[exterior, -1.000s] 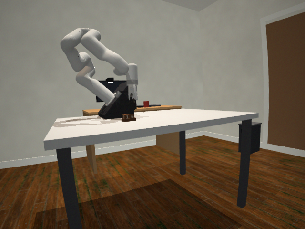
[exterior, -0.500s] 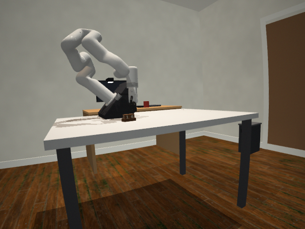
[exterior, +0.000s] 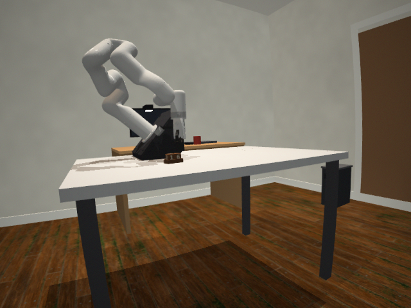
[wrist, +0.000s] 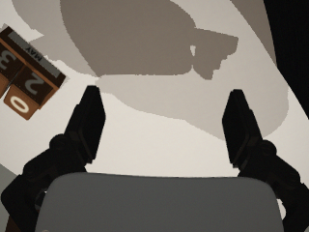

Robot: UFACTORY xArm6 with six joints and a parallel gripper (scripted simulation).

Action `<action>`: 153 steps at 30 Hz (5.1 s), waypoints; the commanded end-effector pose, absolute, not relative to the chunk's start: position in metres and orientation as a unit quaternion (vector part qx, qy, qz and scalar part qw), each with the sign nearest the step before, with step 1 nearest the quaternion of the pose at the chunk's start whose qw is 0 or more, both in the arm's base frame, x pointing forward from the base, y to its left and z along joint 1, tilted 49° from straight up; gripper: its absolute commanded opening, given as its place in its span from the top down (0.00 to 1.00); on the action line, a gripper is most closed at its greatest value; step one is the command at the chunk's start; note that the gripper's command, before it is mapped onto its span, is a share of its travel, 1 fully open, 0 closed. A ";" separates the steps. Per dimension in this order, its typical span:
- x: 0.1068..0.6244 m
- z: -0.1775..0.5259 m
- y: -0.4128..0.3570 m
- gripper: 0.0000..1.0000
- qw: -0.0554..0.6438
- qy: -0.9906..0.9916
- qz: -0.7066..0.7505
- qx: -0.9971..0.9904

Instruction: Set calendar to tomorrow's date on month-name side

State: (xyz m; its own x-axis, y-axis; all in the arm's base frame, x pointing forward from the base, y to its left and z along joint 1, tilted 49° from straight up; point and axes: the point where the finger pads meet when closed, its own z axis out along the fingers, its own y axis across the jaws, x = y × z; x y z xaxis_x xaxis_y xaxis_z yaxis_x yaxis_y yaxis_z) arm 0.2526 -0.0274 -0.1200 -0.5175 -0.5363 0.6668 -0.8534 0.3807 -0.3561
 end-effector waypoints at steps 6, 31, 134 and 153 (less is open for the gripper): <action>0.254 -0.120 -0.027 0.00 0.227 -0.799 0.347 0.435; 0.254 -0.120 -0.027 0.00 0.227 -0.799 0.347 0.435; 0.259 -0.097 -0.048 0.00 0.227 -0.799 0.347 0.435; 0.259 -0.097 -0.048 0.00 0.227 -0.799 0.347 0.435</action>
